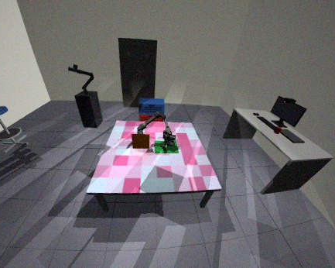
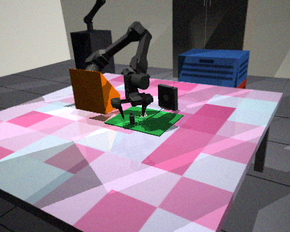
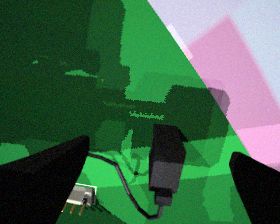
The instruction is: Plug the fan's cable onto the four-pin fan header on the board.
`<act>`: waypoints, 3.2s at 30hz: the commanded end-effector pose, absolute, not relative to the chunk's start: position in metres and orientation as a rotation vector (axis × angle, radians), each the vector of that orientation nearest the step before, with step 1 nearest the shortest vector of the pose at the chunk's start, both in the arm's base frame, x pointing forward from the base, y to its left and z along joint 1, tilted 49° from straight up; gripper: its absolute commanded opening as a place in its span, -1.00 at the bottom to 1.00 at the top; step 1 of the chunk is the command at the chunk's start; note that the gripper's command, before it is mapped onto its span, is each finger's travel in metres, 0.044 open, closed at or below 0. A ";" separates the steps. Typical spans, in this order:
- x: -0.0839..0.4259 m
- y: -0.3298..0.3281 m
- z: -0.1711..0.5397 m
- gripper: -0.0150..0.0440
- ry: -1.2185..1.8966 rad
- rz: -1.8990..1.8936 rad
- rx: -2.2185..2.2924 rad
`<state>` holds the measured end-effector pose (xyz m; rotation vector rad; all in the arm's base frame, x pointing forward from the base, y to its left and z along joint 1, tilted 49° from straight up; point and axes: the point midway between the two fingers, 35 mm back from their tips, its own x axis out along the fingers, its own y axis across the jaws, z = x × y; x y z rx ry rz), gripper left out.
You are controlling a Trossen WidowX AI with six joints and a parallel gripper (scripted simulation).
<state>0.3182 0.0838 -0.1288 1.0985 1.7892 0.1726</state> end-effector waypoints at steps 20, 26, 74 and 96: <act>0.310 0.099 -0.145 1.00 1.807 0.167 1.109; 0.312 0.098 -0.143 0.56 1.800 0.170 1.103; 0.315 0.089 -0.078 -0.49 1.909 -0.516 1.581; 0.307 0.120 -0.044 -0.49 1.813 -1.352 2.014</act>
